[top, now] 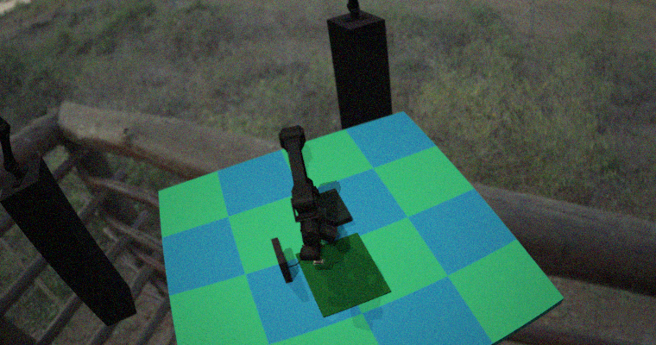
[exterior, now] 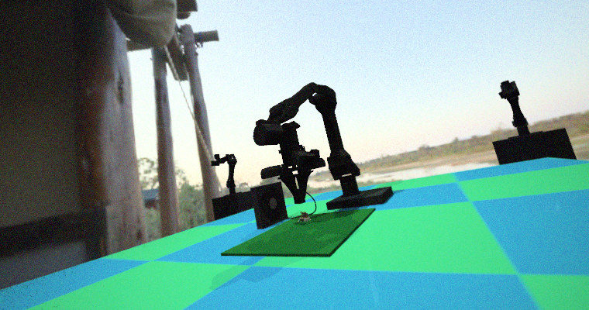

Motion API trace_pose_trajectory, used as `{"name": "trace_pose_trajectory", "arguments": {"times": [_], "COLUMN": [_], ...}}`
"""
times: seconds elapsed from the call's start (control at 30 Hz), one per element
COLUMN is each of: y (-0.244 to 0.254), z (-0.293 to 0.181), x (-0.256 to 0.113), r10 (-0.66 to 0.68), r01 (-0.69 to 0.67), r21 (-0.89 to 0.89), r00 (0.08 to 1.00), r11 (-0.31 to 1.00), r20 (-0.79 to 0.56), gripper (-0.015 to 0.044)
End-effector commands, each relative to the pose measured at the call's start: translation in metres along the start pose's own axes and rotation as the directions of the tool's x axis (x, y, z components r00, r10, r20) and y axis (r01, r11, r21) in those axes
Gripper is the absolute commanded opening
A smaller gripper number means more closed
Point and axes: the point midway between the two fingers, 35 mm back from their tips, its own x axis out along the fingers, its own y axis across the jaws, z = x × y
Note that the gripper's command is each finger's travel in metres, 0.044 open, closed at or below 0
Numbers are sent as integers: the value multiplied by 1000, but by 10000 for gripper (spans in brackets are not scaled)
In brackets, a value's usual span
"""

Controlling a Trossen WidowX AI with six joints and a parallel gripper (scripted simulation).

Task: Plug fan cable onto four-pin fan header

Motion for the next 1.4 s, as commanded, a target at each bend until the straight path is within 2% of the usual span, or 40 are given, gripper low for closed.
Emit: {"name": "trace_pose_trajectory", "arguments": {"times": [0.0, 0.67, 0.83, 1.37], "y": [0, -1, -1, 0], "z": [-1, 6, 6, 6], "x": [0, -2, 20, 20], "r10": [-5, -5, -5, -5], "r01": [5, 5, 5, 5], "r21": [-10, -11, -6, -5], "r00": [1000, 1000, 1000, 1000], "r11": [1000, 1000, 1000, 1000], "r20": [-4, -3, -3, -3], "gripper": [0, 0, 0, 0]}}
